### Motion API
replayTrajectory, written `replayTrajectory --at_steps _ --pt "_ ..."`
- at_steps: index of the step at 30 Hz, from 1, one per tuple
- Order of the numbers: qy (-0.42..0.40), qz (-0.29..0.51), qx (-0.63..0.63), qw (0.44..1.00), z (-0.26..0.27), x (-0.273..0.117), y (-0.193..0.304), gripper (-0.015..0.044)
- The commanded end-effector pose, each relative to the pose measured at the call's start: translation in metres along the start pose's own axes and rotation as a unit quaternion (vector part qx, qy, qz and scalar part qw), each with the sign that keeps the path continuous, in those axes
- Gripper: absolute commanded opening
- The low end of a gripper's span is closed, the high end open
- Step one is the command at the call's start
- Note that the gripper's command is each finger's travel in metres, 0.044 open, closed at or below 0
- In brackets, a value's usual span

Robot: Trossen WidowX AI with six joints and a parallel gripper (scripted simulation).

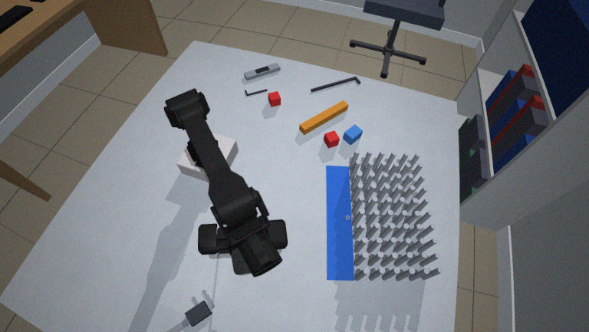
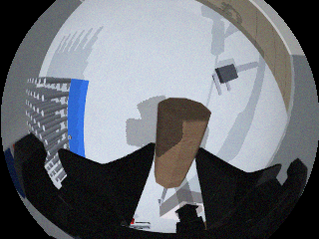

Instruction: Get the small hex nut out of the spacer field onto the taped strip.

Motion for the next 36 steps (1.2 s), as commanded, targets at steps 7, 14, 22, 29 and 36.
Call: replayTrajectory --at_steps 7,14,22,29,36 --pt "0.043 -0.004 -0.152 0.987 -0.014 -0.004 -0.018 0.0" --pt "0.075 0.004 -0.264 0.962 -0.025 -0.005 -0.03 0.0" --pt "0.109 0.024 -0.386 0.916 -0.038 -0.007 -0.044 0.0" --pt "0.134 0.048 -0.484 0.863 -0.049 -0.009 -0.054 0.0" --pt "0.137 0.051 -0.493 0.858 -0.05 -0.008 -0.055 0.0"
Point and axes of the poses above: the point midway between the two fingers, 35 mm back from their tips, its own x axis out along the fingers, its own z axis across the jaws, y = z × x, the point moved 3 cm from there along -x, back along the fingers, and after that the axes turned 12 degrees about -x, right-handed, at the moved point
